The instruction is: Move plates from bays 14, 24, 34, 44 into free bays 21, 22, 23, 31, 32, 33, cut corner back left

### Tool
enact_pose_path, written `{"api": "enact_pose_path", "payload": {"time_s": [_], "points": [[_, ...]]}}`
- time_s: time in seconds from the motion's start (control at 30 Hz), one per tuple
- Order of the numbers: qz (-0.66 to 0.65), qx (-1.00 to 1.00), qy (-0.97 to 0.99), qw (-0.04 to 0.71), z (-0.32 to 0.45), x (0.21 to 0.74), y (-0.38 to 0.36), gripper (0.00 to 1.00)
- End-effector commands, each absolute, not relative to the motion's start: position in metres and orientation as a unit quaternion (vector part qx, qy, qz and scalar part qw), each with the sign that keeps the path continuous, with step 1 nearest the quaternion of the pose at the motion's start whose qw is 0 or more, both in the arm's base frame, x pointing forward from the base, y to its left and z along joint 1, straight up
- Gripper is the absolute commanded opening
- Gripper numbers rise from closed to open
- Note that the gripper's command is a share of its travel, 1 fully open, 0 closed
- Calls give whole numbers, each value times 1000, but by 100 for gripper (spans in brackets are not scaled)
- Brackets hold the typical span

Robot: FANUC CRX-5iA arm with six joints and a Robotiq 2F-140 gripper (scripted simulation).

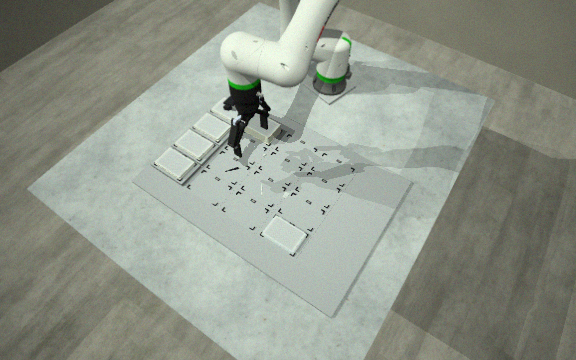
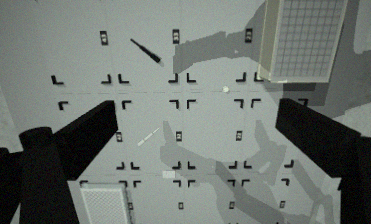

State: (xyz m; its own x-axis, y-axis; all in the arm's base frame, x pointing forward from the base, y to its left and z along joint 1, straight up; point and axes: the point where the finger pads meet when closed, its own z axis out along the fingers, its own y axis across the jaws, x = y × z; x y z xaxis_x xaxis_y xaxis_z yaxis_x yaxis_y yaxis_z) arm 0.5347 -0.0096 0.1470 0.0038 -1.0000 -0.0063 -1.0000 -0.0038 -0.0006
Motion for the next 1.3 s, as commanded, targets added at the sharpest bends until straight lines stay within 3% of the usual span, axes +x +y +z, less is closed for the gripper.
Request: {"api": "enact_pose_path", "payload": {"time_s": [0.0,1.27], "points": [[1,-708,706,3,148,524,-18,100],[1,-708,706,3,145,414,-97,100]]}}
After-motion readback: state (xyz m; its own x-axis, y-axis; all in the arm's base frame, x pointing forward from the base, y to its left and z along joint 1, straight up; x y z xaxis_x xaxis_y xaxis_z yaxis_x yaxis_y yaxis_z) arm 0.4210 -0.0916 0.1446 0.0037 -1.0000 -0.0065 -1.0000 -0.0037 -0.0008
